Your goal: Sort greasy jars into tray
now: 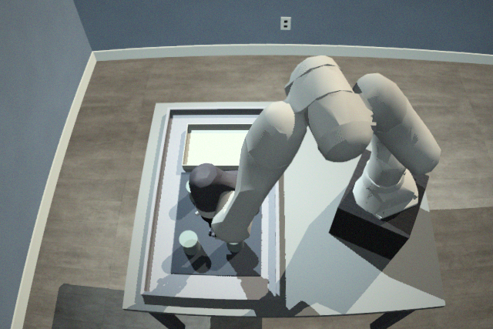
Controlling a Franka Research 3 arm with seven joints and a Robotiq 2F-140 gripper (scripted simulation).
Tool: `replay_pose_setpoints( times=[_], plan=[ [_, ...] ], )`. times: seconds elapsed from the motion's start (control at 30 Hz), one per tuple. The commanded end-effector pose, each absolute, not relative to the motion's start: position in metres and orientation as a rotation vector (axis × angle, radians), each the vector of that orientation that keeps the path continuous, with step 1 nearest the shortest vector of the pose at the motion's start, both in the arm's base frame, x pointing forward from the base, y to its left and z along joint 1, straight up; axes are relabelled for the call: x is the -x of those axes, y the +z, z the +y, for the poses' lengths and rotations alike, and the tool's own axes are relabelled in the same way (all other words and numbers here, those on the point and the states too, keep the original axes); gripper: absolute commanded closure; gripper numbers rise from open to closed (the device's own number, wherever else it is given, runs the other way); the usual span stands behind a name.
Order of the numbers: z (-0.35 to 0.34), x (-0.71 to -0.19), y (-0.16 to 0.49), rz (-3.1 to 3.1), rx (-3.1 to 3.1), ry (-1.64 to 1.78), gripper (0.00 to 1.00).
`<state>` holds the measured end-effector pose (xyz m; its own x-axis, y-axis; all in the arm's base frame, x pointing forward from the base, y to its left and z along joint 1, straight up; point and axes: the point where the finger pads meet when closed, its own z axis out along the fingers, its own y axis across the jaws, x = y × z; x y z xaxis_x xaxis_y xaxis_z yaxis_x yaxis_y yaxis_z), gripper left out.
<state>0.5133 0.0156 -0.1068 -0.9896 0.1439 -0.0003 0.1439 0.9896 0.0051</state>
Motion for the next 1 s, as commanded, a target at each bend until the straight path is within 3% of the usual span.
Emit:
replay_pose_setpoints(
  times=[0.0,0.97],
  plan=[
    [0.0158,-0.5134,-0.1062,3.130,-0.225,0.010,1.00],
    [0.0163,-0.5101,-0.1063,3.130,-0.225,0.010,1.00]
  ],
)
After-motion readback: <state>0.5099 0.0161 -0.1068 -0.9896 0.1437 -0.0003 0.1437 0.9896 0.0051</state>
